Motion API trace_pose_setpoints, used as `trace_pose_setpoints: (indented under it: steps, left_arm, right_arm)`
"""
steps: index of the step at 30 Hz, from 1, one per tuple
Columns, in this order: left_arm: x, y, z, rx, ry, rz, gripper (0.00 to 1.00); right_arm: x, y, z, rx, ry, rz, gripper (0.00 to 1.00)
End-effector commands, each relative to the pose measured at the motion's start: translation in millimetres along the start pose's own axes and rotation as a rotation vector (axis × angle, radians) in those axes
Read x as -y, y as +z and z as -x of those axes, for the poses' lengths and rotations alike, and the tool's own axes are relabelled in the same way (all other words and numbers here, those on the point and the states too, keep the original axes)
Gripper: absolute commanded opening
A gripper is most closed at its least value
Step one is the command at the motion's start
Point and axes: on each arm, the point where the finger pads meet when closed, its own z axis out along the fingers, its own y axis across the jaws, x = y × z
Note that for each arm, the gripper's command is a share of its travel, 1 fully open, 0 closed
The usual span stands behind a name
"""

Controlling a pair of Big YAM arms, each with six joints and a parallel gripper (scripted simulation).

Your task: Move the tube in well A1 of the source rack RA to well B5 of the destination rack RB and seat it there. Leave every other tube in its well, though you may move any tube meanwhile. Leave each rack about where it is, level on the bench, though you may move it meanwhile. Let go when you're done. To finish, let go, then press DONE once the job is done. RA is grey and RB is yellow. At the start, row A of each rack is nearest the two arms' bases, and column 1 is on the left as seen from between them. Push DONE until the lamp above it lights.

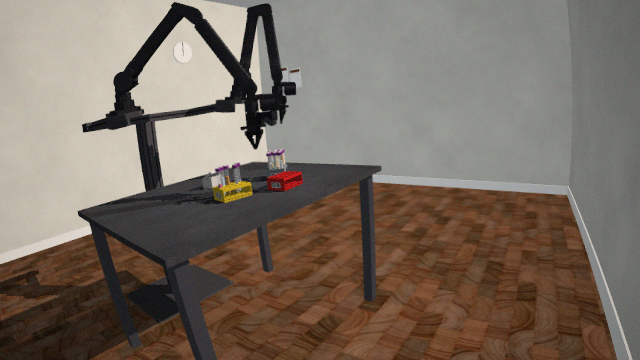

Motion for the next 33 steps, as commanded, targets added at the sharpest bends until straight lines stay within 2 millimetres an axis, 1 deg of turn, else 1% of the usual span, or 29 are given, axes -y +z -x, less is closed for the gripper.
trace_pose_setpoints:
  steps: [1, 8, 9, 10, 11, 13, 14, 15, 23, 24, 27, 31, 32, 33]
  left_arm:
    - [2.6, -0.7, 0.7, 0.002, 0.0, -0.006, 0.3]
    - [2.6, -0.7, 0.7, 0.002, 0.0, -0.006, 0.3]
    - [2.6, -0.7, 0.7, 0.002, 0.0, -0.006, 0.3]
    - [2.6, -0.7, 0.7, 0.002, 0.0, -0.006, 0.3]
    - [2.6, -0.7, 0.7, 0.002, 0.0, -0.006, 0.3]
    - [2.6, -0.7, 0.7, 0.002, 0.0, -0.006, 0.3]
    - [2.6, -0.7, 0.7, 0.002, 0.0, -0.006, 0.3]
    - [2.6, -0.7, 0.7, 0.002, 0.0, -0.006, 0.3]
    - [2.6, -0.7, 0.7, 0.002, 0.0, -0.006, 0.3]
    - [2.6, -0.7, 0.7, 0.002, 0.0, -0.006, 0.3]
    - [2.6, -0.7, 0.7, 0.002, 0.0, -0.006, 0.3]
    - [2.6, -0.7, 0.7, 0.002, 0.0, -0.006, 0.3]
    - [2.6, -0.7, 0.7, 0.002, 0.0, -0.006, 0.3]
    - [2.6, -0.7, 0.7, 0.002, 0.0, -0.006, 0.3]
  right_arm:
    - [-22.8, -1.1, 10.5, 0.013, 0.012, 0.005, 0.0]
    - [-45.4, 0.7, 18.0, 0.014, 0.012, 0.006, 0.0]
    - [-45.6, 0.7, 18.0, 0.014, 0.012, 0.006, 0.0]
    - [-40.8, 1.6, 21.3, 0.013, 0.022, 0.005, 0.0]
    - [-37.2, -13.3, 36.0, 0.034, 0.041, 0.021, 0.0]
    - [-37.2, -13.3, 36.0, 0.034, 0.041, 0.021, 0.0]
    - [-32.6, -12.6, 31.1, 0.026, 0.041, 0.015, 0.0]
    - [-38.4, -6.6, 23.1, 0.024, 0.016, 0.016, 0.0]
    - [-38.4, -6.6, 23.1, 0.024, 0.016, 0.016, 0.0]
    - [-39.4, -13.4, 25.4, 0.026, 0.06, 0.016, 0.0]
    - [-39.4, -13.4, 25.5, 0.026, 0.158, 0.017, 0.0]
    - [-39.5, -13.4, 25.5, 0.026, 0.158, 0.017, 0.0]
    - [-26.4, -13.9, 28.0, 0.034, 0.174, 0.024, 0.0]
    - [-22.4, -13.7, 27.6, 0.034, 0.174, 0.024, 0.0]
